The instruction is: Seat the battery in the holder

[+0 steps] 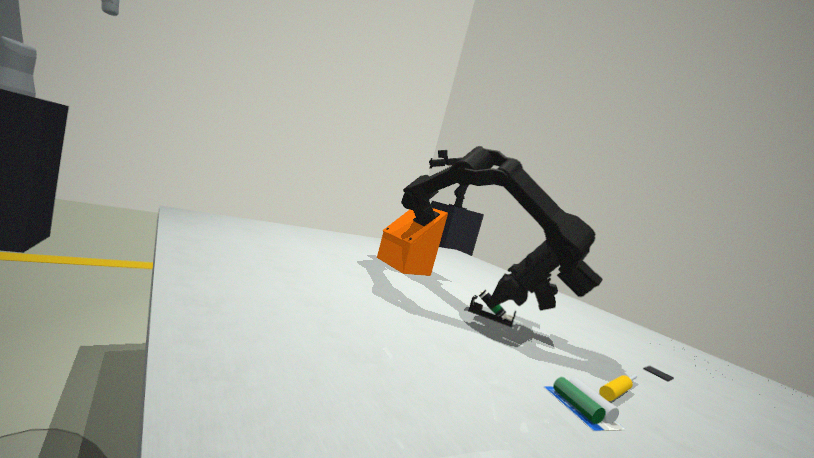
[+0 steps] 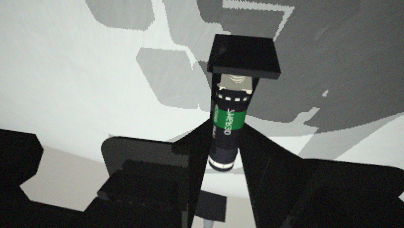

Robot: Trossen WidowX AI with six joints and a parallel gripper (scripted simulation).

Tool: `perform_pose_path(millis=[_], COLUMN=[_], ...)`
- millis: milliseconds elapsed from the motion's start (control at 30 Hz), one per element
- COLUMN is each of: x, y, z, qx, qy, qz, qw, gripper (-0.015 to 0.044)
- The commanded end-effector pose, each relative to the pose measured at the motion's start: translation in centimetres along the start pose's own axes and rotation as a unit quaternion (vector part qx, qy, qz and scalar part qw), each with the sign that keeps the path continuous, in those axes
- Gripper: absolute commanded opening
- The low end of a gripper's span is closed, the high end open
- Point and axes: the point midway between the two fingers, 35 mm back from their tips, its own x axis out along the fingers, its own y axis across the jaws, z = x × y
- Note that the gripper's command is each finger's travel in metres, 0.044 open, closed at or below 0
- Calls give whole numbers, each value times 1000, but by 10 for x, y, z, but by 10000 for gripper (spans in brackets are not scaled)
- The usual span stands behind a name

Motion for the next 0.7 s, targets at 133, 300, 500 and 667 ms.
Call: perform_pose_path(millis=[133,300,500,667], x=[-3,-4,-5,-6], y=[-1,-1,-1,-1], z=[6,7,9,11], qx=[6,5,5,5], qy=[-4,-3,-2,-1], qz=[2,3,5,6], qw=[1000,1000,1000,1000], gripper=[74,74,74,74])
